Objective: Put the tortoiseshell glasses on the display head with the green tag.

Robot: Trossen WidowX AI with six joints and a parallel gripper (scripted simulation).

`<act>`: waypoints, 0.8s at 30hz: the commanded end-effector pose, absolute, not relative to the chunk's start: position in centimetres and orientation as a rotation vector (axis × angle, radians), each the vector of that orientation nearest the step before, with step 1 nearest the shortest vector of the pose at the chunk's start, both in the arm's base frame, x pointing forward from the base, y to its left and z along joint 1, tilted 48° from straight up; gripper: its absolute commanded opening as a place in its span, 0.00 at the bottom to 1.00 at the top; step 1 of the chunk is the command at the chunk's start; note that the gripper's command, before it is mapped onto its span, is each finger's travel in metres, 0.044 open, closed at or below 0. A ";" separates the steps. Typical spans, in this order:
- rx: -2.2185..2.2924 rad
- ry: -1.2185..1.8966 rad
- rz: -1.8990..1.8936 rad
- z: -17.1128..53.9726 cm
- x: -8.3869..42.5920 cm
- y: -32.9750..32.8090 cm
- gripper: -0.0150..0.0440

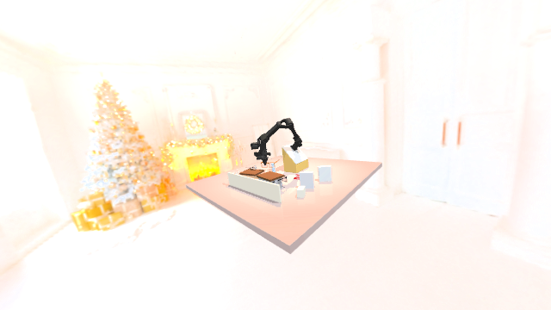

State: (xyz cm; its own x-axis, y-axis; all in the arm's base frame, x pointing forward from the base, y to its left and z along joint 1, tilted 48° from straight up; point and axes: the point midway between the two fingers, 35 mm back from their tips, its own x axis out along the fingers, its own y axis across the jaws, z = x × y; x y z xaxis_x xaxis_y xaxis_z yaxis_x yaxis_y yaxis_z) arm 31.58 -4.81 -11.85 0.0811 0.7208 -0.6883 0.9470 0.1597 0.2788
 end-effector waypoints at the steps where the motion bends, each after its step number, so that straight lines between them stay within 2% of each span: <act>1: 1.618 1.702 -0.386 -12.3 31.4 -4.1 0.25; 24: 1.618 1.701 -0.387 -14.1 31.6 -2.3 0.25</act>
State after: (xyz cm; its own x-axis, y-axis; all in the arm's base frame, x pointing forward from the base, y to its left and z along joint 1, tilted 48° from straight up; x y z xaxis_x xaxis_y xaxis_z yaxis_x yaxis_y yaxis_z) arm 31.94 -2.87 -13.71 0.0821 0.7204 -0.6887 0.9470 0.1590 0.2791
